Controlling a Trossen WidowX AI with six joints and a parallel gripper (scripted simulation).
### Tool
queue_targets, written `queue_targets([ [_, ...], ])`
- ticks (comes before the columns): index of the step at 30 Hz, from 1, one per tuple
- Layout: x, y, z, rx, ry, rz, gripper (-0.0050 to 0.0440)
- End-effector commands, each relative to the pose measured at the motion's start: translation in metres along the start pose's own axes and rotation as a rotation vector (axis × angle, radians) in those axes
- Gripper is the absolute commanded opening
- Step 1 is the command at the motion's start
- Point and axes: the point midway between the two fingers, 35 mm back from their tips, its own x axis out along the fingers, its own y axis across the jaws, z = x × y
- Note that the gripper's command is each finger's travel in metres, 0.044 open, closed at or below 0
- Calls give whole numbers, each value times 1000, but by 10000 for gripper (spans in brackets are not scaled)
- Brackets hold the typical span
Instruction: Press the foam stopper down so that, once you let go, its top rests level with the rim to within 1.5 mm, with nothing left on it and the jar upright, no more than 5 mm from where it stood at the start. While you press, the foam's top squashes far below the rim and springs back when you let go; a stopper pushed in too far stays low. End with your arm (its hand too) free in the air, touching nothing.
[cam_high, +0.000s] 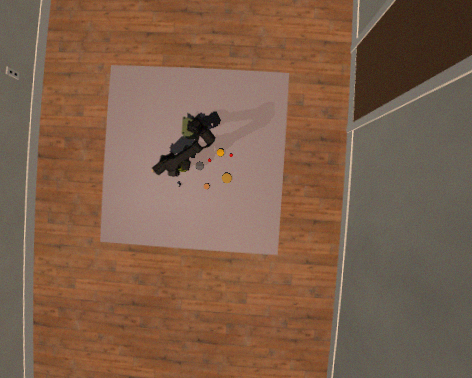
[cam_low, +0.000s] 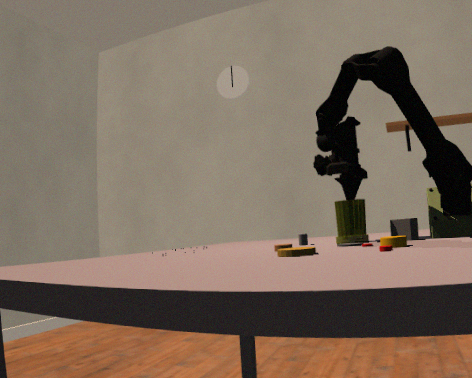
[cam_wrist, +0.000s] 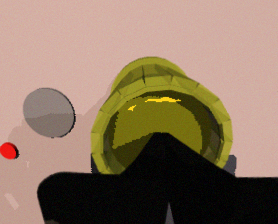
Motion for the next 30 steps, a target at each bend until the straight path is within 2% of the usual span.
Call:
queue_targets([
  [1, 7, 2, -4, -1, 24, 1, 0],
  [30, 10, 2, -4, -1, 24, 1, 0],
])
